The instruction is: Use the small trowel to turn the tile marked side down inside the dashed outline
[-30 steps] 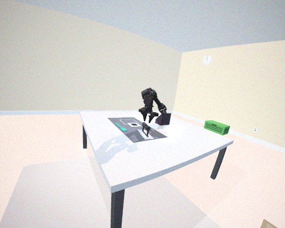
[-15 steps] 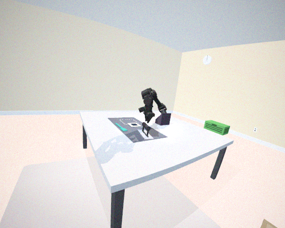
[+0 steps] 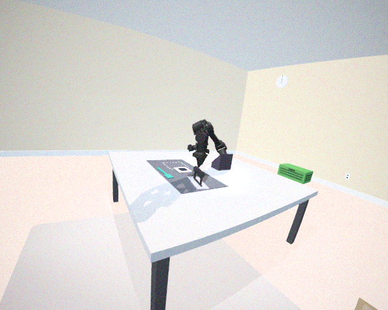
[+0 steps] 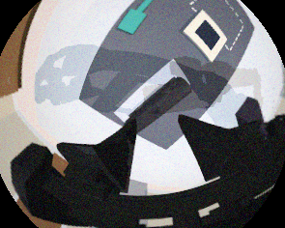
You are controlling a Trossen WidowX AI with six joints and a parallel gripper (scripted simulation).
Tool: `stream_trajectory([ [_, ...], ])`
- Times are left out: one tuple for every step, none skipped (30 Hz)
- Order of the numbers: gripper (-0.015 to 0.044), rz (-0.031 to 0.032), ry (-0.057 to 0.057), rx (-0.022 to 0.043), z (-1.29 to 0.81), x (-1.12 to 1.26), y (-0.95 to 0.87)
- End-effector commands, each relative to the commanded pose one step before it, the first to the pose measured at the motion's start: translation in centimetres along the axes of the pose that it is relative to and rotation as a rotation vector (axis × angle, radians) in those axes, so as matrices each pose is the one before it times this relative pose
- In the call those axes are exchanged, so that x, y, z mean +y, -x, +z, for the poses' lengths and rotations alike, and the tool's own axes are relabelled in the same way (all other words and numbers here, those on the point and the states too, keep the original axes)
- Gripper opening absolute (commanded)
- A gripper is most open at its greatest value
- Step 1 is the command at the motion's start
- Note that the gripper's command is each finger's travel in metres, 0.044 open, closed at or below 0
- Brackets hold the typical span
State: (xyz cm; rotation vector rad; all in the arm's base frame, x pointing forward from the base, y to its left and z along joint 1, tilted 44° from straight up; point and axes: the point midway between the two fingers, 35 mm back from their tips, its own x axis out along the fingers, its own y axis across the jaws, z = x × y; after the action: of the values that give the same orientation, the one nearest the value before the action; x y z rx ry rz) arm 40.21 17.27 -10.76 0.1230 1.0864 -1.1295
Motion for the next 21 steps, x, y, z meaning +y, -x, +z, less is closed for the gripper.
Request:
stream_trajectory([
  [0.0270, 0.00002, -0.1269, -0.00335, 0.117, -0.019, 0.078],
  [0.0270, -0.00035, -0.0345, -0.00014, 0.006, -0.008, -0.002],
  [0.0270, -0.00035, -0.0345, -0.00016, 0.006, -0.007, -0.002],
  [0.0270, -0.00034, -0.0345, -0.00017, 0.006, -0.007, -0.002],
  [0.0270, -0.00034, -0.0345, -0.00018, 0.006, -0.007, -0.002],
  [0.0270, -0.00033, -0.0345, -0.00019, 0.007, -0.007, -0.002],
  [0.0270, -0.00032, -0.0345, -0.00020, 0.007, -0.006, -0.002],
  [0.0270, -0.00032, -0.0345, -0.00021, 0.007, -0.006, -0.002],
  [0.0270, -0.00031, -0.0345, -0.00022, 0.007, -0.006, -0.002],
  [0.0270, -0.00030, -0.0345, -0.00023, 0.008, -0.006, -0.002],
  [0.0270, -0.00029, -0.0345, -0.00024, 0.008, -0.005, -0.002],
  [0.0270, -0.00028, -0.0345, -0.00025, 0.008, -0.005, -0.002],
  [0.0270, -0.00027, -0.0345, -0.00026, 0.008, -0.005, -0.002],
  [0.0270, -0.00026, -0.0345, -0.00027, 0.008, -0.005, -0.002],
  [0.0270, -0.00025, -0.0345, -0.00028, 0.008, -0.004, -0.002],
  [0.0270, -0.00024, -0.0345, -0.00029, 0.009, -0.004, -0.002],
  [0.0270, -0.00023, -0.0345, -0.00030, 0.009, -0.004, -0.002],
  [0.0270, -0.00022, -0.0345, -0.00031, 0.009, -0.003, -0.002],
  [0.0270, -0.00021, -0.0345, -0.00031, 0.009, -0.003, -0.002],
  [0.0270, -0.00020, -0.0345, -0.00032, 0.009, -0.003, -0.002],
  [0.0270, -0.00019, -0.0345, -0.00033, 0.009, -0.002, -0.002],
])
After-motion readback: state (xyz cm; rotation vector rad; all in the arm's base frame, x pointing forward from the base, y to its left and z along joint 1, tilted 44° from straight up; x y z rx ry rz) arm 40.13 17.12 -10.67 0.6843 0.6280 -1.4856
